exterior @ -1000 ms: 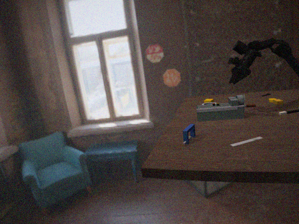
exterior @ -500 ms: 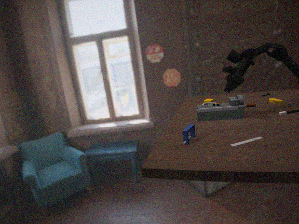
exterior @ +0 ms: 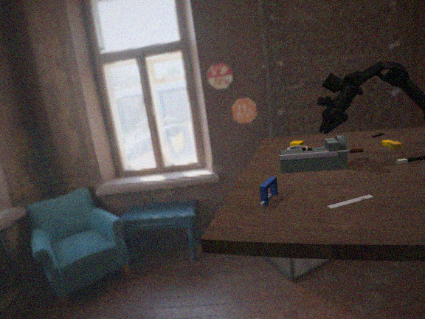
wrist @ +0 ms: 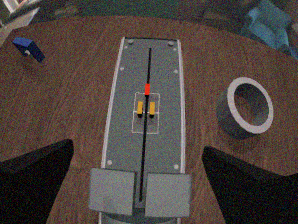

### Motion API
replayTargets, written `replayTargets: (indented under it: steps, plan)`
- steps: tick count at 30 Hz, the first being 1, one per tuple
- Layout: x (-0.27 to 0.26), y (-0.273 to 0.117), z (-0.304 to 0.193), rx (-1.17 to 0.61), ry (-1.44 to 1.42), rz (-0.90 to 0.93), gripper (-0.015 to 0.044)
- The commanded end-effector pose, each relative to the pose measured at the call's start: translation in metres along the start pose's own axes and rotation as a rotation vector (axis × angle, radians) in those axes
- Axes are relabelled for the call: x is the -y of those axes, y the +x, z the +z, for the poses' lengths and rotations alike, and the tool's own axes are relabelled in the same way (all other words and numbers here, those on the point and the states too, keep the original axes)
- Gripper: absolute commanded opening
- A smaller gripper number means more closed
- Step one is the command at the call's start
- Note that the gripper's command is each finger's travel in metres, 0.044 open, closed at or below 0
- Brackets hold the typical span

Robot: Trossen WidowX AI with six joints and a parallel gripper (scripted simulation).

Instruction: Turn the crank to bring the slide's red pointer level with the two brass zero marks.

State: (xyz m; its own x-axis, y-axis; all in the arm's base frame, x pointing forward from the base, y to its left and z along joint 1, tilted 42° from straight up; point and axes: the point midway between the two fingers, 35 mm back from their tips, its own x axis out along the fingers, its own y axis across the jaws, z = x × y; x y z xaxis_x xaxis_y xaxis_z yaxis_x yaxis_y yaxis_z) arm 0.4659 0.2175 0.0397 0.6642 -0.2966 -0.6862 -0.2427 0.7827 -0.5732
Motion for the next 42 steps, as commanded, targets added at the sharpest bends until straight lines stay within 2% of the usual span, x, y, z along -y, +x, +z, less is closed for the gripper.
replayTargets:
  steps: [1, 15, 42]
  plan:
    - [-0.001, 0.000, 0.000, 0.002, -0.006, 0.004, 0.0440]
    - [-0.006, -0.040, 0.028, 0.002, -0.001, 0.000, 0.0440]
    - [-0.021, -0.103, -0.056, 0.121, -0.043, -0.081, 0.0440]
